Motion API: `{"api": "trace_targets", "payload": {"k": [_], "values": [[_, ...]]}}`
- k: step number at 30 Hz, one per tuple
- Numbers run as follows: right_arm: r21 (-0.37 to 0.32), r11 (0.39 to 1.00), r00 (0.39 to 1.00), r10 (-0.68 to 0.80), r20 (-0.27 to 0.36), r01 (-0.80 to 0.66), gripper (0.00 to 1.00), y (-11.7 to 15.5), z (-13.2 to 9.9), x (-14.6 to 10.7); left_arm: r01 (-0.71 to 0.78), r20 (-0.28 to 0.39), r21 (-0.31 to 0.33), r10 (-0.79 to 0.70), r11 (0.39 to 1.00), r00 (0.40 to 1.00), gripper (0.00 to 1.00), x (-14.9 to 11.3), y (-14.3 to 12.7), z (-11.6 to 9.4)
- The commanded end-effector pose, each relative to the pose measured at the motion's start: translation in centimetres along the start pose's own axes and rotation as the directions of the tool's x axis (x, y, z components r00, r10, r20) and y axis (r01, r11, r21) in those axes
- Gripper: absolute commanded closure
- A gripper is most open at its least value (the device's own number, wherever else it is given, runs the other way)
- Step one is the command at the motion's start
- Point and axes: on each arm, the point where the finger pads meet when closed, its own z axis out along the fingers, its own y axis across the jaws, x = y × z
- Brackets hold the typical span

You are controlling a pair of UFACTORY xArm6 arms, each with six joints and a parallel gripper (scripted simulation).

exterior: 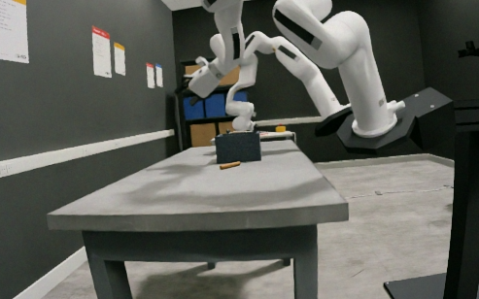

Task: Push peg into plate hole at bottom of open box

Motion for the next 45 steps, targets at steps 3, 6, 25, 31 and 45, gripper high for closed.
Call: {"api": "trace_targets", "payload": {"k": [3,6,25,31,45], "values": [[-0.032,0.999,0.999,0.039,-0.015,-0.039,0.0,0.7,0.7,0.7,0.23,0.182,-0.013,-0.224,0.973,0.957,0.0,-5.5,-1.9,-0.3],[-0.053,0.996,0.998,0.064,-0.025,-0.066,0.0,1.2,1.1,1.1,0.377,0.296,0.024,-0.367,0.926,0.882,0.0,-9.0,-2.8,-0.8],[-0.286,0.786,0.824,0.447,-0.349,-0.548,0.0,10.4,5.9,8.4,0.742,0.528,0.546,-0.848,0.388,0.054,0.0,-24.3,-4.6,-7.8],[-0.26,0.572,0.602,0.557,-0.572,-0.778,0.0,14.9,6.8,12.0,0.682,0.453,0.7,-0.87,0.213,-0.193,0.0,-27.1,-4.5,-10.3],[0.141,0.105,-0.073,0.484,-0.872,-0.984,0.0,22.3,5.9,18.4,0.678,0.449,0.705,-0.87,0.206,-0.202,0.0,-27.2,-4.5,-10.4]]}}
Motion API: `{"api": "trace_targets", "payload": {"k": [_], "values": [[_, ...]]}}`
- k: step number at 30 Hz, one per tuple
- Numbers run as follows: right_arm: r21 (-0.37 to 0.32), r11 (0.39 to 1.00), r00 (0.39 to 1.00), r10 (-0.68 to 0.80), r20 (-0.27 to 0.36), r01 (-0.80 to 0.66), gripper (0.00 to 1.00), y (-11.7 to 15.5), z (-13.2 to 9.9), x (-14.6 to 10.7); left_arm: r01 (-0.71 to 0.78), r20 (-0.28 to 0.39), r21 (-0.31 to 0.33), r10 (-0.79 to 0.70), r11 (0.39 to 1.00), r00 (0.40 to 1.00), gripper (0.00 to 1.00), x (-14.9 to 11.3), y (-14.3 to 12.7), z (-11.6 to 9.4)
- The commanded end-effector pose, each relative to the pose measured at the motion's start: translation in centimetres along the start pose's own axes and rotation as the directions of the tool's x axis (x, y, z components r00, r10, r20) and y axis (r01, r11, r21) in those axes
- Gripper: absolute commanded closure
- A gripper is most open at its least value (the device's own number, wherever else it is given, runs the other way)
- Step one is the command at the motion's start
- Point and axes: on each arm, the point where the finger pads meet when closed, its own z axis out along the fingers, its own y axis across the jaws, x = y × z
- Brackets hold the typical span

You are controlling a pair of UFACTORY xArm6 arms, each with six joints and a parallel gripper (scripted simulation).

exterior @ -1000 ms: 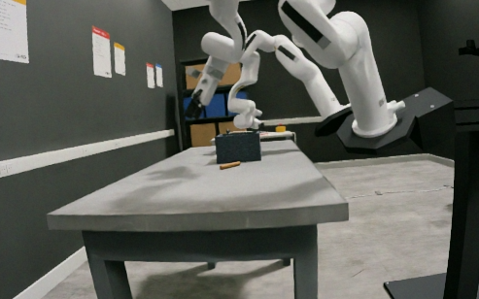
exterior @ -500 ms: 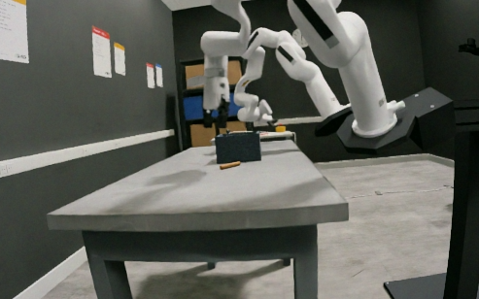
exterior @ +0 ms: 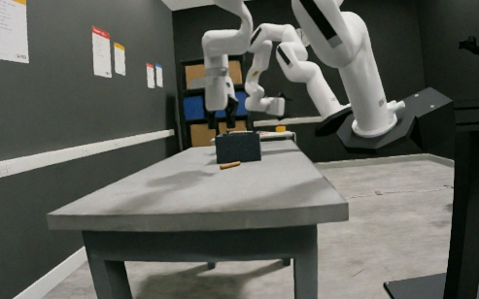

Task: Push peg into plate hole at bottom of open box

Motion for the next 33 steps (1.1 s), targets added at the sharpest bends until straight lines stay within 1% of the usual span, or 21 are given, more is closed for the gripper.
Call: {"api": "trace_targets", "payload": {"k": [1,4,6,8,10,13,15,18,22,25,27,30,31,33], "values": [[-0.022,0.973,0.966,0.224,-0.128,-0.228,0.0,-1.5,1.8,1.7,0.0,0.0,-0.002,0.0,1.0,1.0,0.0,0.0,0.1,-0.1],[-0.002,0.924,0.902,0.373,-0.217,-0.383,0.0,-2.3,2.7,3.0,0.0,0.0,-0.002,0.0,1.0,1.0,0.0,0.0,0.1,-0.1],[0.024,0.877,0.84,0.468,-0.273,-0.481,0.0,-2.9,3.1,3.7,0.0,0.0,-0.002,0.0,1.0,1.0,0.0,0.0,0.1,-0.1],[0.058,0.819,0.765,0.557,-0.323,-0.572,0.0,-3.4,3.5,4.5,0.0,0.0,-0.002,0.0,1.0,1.0,0.0,0.0,0.1,-0.1],[0.058,0.819,0.765,0.557,-0.323,-0.572,0.0,-3.4,3.5,4.5,0.0,0.0,-0.002,0.0,1.0,1.0,0.0,0.0,0.1,-0.1],[0.153,0.671,0.574,0.713,-0.403,-0.726,0.0,-4.3,4.1,5.8,0.0,0.0,-0.002,0.0,1.0,1.0,0.0,0.0,0.1,-0.1],[0.2,0.599,0.482,0.766,-0.426,-0.775,0.0,-4.7,4.3,6.3,0.0,0.0,-0.002,0.0,1.0,1.0,0.0,0.0,0.1,-0.1],[0.292,0.461,0.306,0.839,-0.449,-0.838,0.0,-5.4,4.5,7.0,0.0,0.0,-0.002,0.0,1.0,1.0,0.0,0.0,0.1,-0.1],[0.419,0.267,0.06,0.893,-0.445,-0.868,0.0,-6.2,4.5,7.8,0.0,0.0,-0.002,0.0,1.0,1.0,0.0,0.0,0.1,-0.1],[0.514,0.117,-0.127,0.9,-0.416,-0.85,0.0,-6.8,4.4,8.1,0.0,0.0,-0.002,0.0,1.0,1.0,0.0,0.0,0.1,-0.1],[0.514,0.117,-0.127,0.9,-0.416,-0.85,0.0,-6.8,4.4,8.1,0.0,0.0,-0.002,0.0,1.0,1.0,0.0,0.0,0.1,-0.1],[0.624,-0.066,-0.353,0.868,-0.348,-0.778,0.0,-7.6,4.3,8.4,0.0,0.0,-0.002,0.0,1.0,1.0,0.0,0.0,0.1,-0.1],[0.654,-0.117,-0.416,0.85,-0.322,-0.747,0.0,-7.8,4.2,8.4,0.0,0.0,-0.002,0.0,1.0,1.0,0.0,0.0,0.1,-0.1],[0.7,-0.2,-0.516,0.812,-0.273,-0.686,0.0,-8.3,4.1,8.4,0.0,0.0,-0.002,0.0,1.0,1.0,0.0,0.0,0.1,-0.1]]}}
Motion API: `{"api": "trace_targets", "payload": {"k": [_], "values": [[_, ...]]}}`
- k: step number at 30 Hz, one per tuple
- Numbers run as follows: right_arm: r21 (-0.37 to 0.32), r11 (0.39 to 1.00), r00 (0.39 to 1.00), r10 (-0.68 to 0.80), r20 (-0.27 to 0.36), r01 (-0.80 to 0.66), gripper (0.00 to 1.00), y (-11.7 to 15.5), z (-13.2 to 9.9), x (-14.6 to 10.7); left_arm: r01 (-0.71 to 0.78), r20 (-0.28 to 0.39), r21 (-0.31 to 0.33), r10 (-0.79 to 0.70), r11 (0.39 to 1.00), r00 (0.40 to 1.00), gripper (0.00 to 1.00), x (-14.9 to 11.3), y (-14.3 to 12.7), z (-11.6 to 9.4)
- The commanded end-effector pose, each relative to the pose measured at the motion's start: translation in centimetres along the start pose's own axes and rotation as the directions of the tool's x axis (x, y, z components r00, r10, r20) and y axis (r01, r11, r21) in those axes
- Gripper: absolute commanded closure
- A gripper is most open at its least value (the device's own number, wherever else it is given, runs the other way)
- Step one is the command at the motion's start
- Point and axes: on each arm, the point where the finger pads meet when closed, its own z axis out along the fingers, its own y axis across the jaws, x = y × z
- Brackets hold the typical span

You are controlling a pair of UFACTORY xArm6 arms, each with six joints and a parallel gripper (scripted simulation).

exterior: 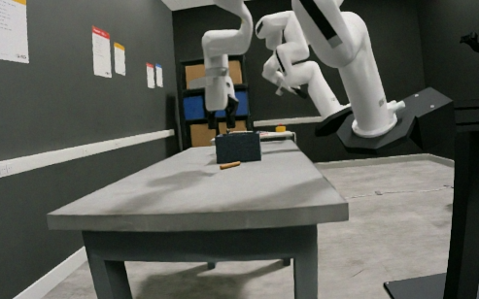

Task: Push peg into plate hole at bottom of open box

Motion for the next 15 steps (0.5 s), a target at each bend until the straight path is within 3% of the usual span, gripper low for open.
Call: {"api": "trace_targets", "payload": {"k": [1,5,9,11,15], "values": [[0.046,0.968,0.965,0.249,-0.087,-0.246,0.0,-0.1,-0.6,-0.8,0.0,0.0,-0.002,0.0,1.0,1.0,0.0,0.0,0.1,-0.1],[0.117,0.882,0.87,0.47,-0.146,-0.457,0.0,-0.1,-1.5,-1.4,0.0,0.0,-0.002,0.0,1.0,1.0,0.0,0.0,0.1,-0.1],[0.2,0.751,0.729,0.66,-0.182,-0.629,0.0,0.1,-2.5,-2.1,0.0,0.0,-0.002,0.0,1.0,1.0,0.0,0.0,0.1,-0.1],[0.2,0.751,0.729,0.66,-0.182,-0.629,0.0,0.1,-2.5,-2.1,0.0,0.0,-0.002,0.0,1.0,1.0,0.0,0.0,0.1,-0.1],[0.279,0.607,0.576,0.794,-0.193,-0.744,0.0,0.4,-3.6,-2.7,0.0,0.0,-0.002,0.0,1.0,1.0,0.0,0.0,0.1,-0.1]]}}
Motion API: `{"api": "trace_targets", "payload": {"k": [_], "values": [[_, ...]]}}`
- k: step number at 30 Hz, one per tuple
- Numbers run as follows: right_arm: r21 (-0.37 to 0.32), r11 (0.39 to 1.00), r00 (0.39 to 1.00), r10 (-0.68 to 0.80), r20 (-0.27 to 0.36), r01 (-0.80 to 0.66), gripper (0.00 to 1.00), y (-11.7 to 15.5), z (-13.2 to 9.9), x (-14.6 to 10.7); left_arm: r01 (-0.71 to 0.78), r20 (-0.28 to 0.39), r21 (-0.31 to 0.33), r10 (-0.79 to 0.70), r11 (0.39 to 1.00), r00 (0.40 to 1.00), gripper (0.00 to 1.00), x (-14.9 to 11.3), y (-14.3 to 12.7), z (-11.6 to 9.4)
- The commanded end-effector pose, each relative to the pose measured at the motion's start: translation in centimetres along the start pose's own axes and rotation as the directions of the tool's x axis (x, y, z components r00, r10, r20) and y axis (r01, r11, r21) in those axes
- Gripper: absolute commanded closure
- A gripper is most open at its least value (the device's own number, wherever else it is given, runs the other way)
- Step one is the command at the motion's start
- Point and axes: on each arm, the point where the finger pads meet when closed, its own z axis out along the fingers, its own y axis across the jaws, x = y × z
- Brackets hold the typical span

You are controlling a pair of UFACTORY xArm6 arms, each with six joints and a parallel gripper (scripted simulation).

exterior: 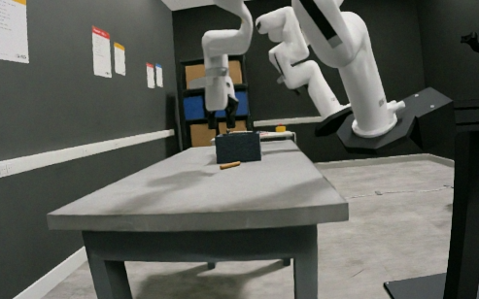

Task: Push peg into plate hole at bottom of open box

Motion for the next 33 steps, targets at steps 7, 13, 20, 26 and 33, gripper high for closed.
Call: {"api": "trace_targets", "payload": {"k": [7,13,20,26,33], "values": [[0.109,0.923,0.92,0.379,-0.103,-0.368,0.0,0.9,-2.6,0.0,0.0,0.0,-0.002,0.0,1.0,1.0,0.0,0.0,0.1,-0.1],[0.146,0.881,0.876,0.468,-0.119,-0.451,0.0,1.1,-3.3,0.0,0.0,0.0,-0.002,0.0,1.0,1.0,0.0,0.0,0.1,-0.1],[0.183,0.831,0.825,0.55,-0.13,-0.526,0.0,1.4,-4.1,0.0,0.0,0.0,-0.002,0.0,1.0,1.0,0.0,0.0,0.1,-0.1],[0.193,0.817,0.811,0.57,-0.132,-0.543,0.0,1.5,-4.3,0.0,0.0,0.0,-0.002,0.0,1.0,1.0,0.0,0.0,0.1,-0.1],[0.193,0.816,0.81,0.571,-0.132,-0.544,0.0,1.5,-4.3,0.0,0.0,0.0,-0.002,0.0,1.0,1.0,0.56,0.0,0.1,-0.1]]}}
